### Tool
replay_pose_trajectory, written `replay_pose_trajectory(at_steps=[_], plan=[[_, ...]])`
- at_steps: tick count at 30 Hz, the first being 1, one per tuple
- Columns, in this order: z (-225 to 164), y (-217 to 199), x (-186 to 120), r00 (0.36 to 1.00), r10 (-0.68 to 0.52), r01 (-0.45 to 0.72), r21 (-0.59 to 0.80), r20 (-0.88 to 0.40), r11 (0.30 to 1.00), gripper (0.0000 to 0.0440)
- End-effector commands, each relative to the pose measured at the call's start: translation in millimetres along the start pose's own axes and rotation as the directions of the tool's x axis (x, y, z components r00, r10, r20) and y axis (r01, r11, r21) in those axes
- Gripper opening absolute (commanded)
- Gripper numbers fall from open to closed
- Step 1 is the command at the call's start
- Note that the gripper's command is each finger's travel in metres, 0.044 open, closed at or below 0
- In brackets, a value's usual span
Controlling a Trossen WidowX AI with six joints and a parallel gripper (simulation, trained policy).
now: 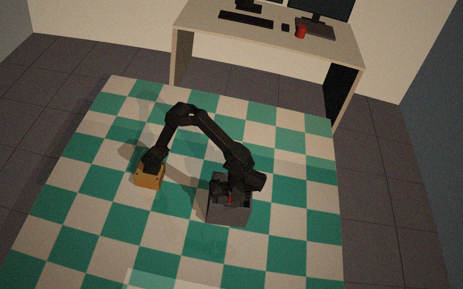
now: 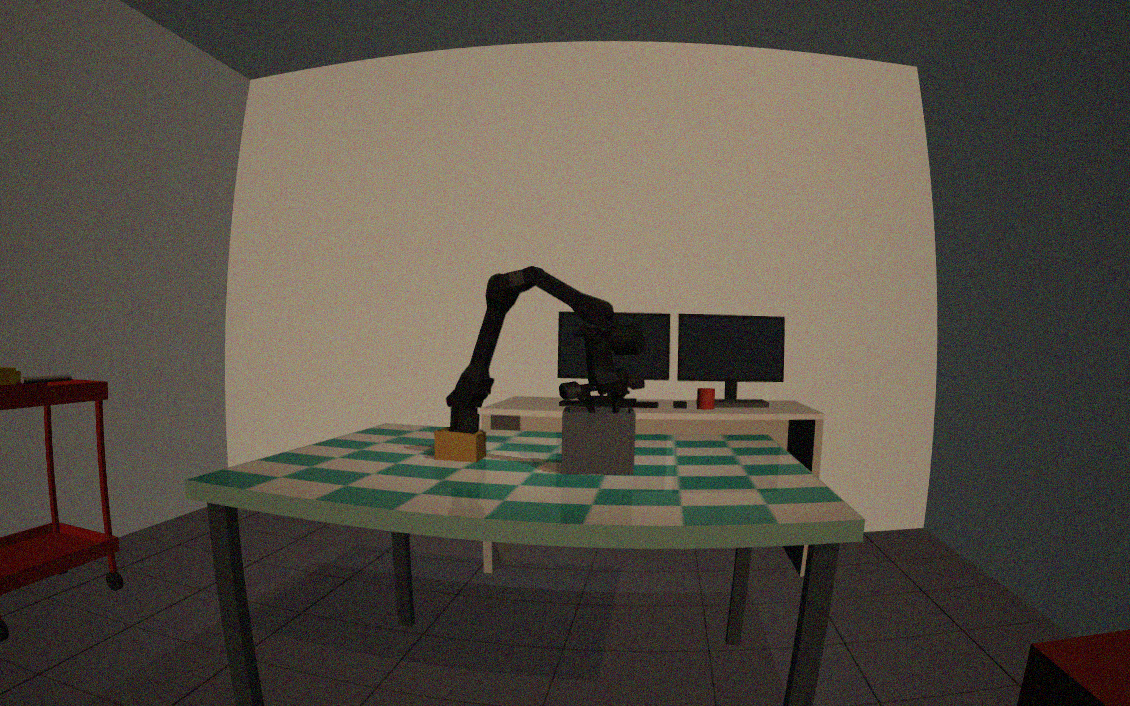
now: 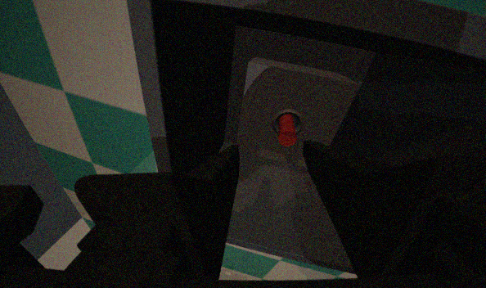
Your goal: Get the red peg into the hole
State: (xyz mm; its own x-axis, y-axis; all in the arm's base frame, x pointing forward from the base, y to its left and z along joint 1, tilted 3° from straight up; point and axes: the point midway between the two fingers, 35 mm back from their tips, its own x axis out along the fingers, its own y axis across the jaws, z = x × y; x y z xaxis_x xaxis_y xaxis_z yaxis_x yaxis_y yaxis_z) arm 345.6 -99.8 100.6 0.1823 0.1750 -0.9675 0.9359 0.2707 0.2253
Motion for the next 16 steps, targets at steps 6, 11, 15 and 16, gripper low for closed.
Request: replay_pose_trajectory(at_steps=[6, 11, 15, 16], plan=[[9, 16, -27, 0.995, 0.1, -0.1, -0.004, -0.027, 0.995, 0.0229], [14, 24, -42, 0.988, 0.15, -0.151, -0.009, -0.036, 0.989, 0.0237], [19, 30, -53, 0.981, 0.19, -0.191, -0.02, -0.042, 0.981, 0.0244], [20, 32, -56, 0.979, 0.201, -0.202, -0.024, -0.043, 0.979, 0.0246]])
